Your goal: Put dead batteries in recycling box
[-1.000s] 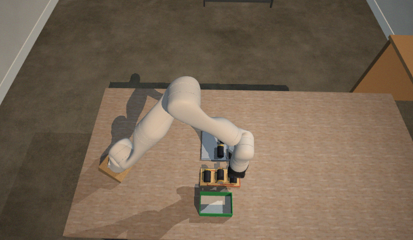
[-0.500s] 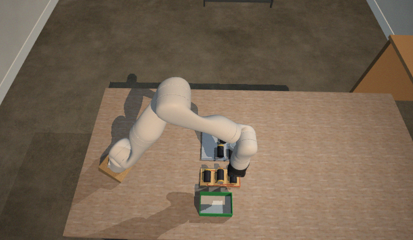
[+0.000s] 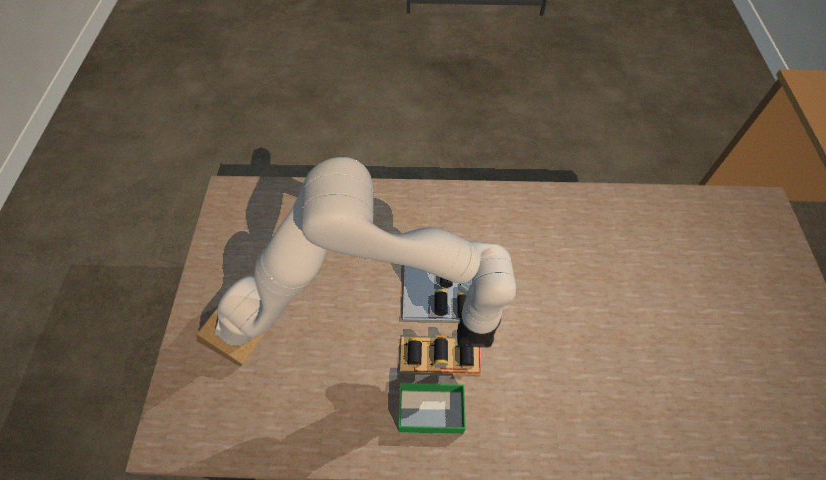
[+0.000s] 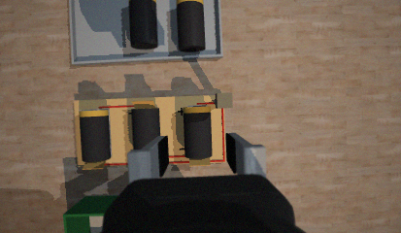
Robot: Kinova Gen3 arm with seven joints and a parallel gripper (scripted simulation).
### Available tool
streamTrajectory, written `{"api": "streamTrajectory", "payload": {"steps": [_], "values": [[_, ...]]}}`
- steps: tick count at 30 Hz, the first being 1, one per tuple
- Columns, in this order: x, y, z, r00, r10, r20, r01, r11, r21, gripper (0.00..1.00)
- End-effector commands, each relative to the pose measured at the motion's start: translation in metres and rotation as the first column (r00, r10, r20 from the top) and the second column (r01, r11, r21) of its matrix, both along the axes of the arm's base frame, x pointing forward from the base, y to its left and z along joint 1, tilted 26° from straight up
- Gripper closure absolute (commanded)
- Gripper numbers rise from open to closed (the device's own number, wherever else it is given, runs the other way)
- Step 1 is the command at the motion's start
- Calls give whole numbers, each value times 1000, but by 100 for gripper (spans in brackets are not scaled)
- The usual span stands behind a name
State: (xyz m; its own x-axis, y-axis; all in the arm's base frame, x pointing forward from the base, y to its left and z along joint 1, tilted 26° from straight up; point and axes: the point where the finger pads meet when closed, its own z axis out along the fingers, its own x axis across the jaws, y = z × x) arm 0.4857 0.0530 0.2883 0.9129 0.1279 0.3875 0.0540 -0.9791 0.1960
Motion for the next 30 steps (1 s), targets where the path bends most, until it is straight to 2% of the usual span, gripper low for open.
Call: {"api": "streamTrajectory", "payload": {"steps": [1, 30], "values": [[0, 1, 1, 1000, 2, 1, -2, 1000, 1, 10], [1, 1, -1, 1000, -5, 3, 5, 1000, 4, 10]]}}
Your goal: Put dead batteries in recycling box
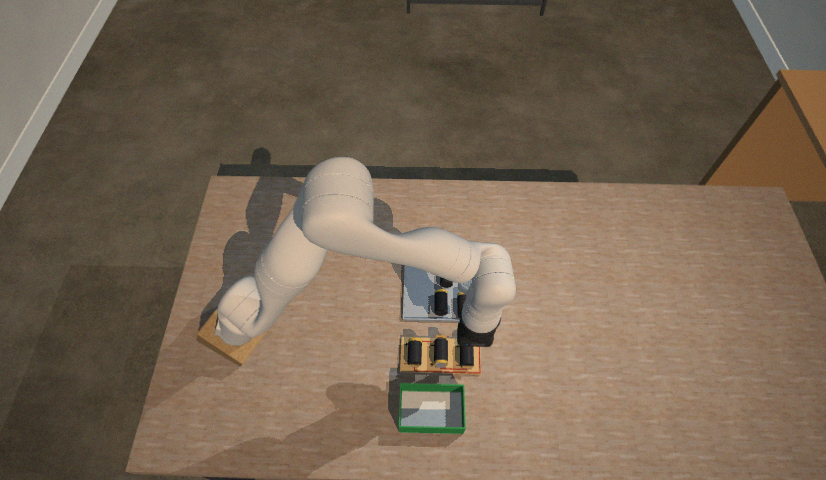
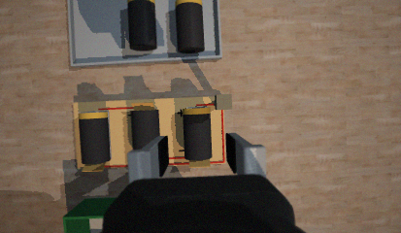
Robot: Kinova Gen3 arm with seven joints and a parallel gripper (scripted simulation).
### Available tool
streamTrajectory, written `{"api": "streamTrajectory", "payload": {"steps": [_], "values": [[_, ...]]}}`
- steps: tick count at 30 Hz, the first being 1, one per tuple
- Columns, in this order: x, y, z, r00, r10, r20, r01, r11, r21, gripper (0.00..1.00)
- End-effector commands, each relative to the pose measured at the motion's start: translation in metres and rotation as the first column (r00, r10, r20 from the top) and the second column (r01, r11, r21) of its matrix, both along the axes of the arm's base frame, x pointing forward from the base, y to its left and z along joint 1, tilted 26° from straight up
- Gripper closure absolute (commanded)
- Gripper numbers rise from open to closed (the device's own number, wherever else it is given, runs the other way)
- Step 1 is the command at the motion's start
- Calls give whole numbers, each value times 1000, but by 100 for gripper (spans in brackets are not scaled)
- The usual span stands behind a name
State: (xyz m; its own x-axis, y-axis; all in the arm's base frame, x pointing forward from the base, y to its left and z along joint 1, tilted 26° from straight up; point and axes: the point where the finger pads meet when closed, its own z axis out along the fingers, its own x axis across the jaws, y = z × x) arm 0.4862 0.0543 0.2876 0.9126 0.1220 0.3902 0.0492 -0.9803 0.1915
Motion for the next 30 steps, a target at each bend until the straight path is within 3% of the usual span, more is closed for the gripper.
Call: {"api": "streamTrajectory", "payload": {"steps": [1, 14, 30], "values": [[1, -1, -2, 1000, -1, 0, 1, 1000, 0, 10], [26, -10, -58, 1000, -1, 0, 1, 1000, -1, 10], [31, -12, -68, 1000, -1, 0, 1, 1000, 0, 10]]}}
